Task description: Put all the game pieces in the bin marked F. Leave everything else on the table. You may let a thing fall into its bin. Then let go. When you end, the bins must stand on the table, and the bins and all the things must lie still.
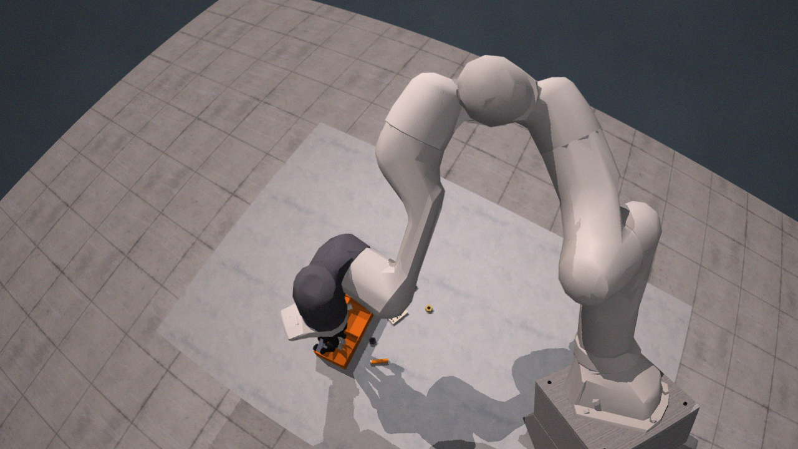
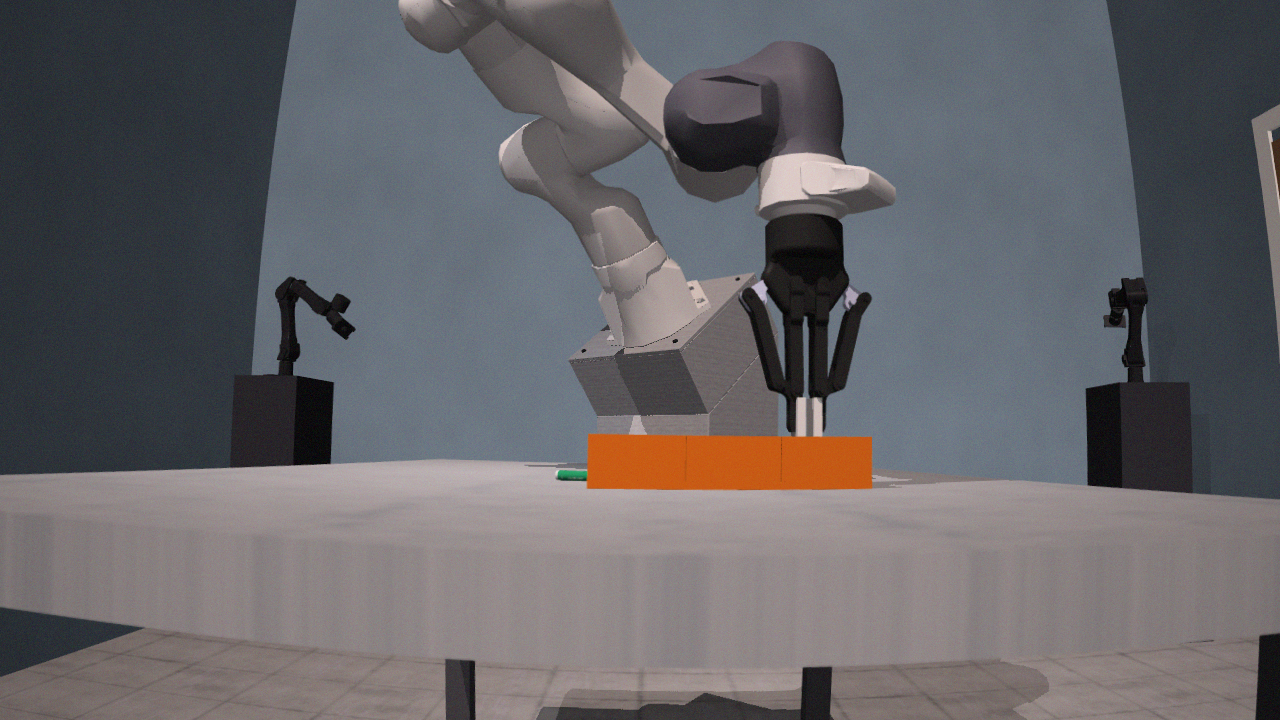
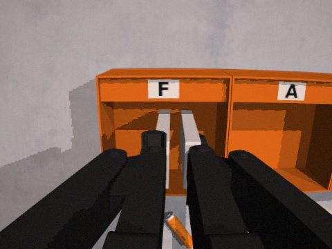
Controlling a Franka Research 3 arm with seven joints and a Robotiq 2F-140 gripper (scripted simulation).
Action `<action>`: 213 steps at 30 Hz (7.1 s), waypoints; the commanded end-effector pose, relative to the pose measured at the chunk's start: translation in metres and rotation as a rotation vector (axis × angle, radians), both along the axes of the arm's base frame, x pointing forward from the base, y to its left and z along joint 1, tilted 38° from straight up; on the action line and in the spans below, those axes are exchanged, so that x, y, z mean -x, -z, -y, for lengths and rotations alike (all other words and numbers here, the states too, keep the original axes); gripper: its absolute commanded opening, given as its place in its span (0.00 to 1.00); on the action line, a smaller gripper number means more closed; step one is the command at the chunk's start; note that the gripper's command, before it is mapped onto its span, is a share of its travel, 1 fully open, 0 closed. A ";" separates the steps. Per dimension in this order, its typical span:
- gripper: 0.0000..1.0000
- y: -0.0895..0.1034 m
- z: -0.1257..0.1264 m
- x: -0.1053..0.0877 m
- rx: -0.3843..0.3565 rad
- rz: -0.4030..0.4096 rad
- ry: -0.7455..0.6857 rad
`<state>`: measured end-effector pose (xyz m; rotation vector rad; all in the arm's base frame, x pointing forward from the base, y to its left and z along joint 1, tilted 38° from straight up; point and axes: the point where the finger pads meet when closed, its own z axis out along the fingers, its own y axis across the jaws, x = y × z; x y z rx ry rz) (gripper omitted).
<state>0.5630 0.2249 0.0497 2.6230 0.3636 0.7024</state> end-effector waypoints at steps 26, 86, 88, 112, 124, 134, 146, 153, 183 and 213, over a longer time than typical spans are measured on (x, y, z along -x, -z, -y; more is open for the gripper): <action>0.05 0.000 -0.001 -0.001 -0.004 0.005 0.003; 0.05 -0.087 -0.035 0.056 -0.004 0.005 0.003; 0.05 -0.100 -0.040 0.065 -0.004 0.005 0.003; 0.05 -0.135 -0.053 0.088 -0.004 0.005 0.003; 0.25 -0.106 0.025 0.087 0.157 -0.073 -0.180; 0.25 -0.076 0.103 0.086 0.290 -0.143 -0.299; 0.25 -0.062 0.139 0.085 0.408 -0.213 -0.448; 0.25 -0.062 0.138 0.085 0.461 -0.238 -0.565; 0.25 -0.061 0.137 0.086 0.606 -0.354 -0.920; 0.25 -0.062 0.140 0.086 0.606 -0.354 -0.920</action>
